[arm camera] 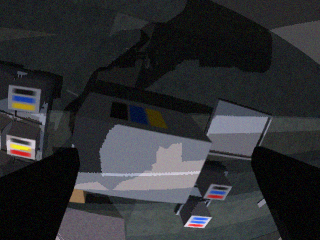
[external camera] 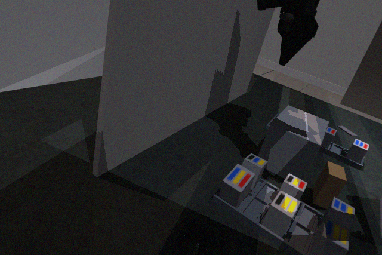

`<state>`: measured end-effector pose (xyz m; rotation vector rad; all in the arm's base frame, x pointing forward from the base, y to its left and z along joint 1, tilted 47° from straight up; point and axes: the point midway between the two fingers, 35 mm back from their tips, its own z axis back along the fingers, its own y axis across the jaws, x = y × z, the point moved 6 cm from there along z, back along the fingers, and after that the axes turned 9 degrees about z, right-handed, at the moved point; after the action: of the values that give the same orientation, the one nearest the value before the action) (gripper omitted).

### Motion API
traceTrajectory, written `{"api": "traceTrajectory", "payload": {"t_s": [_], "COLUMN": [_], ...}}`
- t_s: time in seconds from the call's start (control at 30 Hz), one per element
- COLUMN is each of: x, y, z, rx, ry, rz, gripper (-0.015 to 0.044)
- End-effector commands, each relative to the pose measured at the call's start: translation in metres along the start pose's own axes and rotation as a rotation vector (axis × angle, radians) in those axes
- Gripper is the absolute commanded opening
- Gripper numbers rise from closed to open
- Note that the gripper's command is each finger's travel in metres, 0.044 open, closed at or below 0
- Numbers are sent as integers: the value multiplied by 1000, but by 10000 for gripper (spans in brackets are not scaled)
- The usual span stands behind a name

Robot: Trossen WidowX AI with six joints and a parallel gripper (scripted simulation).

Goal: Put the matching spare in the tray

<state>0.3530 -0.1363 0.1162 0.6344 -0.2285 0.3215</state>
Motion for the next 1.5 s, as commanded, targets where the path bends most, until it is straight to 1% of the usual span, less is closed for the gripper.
{"api": "traceTrajectory", "payload": {"t_s": [0.0,0.93,1.0,1.13,1.27,1.4,1.47], "x": [-13,-12,-3,14,20,21,20], "y": [-22,-19,1,64,106,141,150], "z": [-21,-22,-28,-44,-52,-59,-60], "rx": [138,137,125,101,92,85,83], "ry": [-36,-37,-40,-57,-89,-128,-139], "rz": [-270,-247,-66,484,873,1207,1294], "gripper": [440,440,440,440,440,440,440]}}
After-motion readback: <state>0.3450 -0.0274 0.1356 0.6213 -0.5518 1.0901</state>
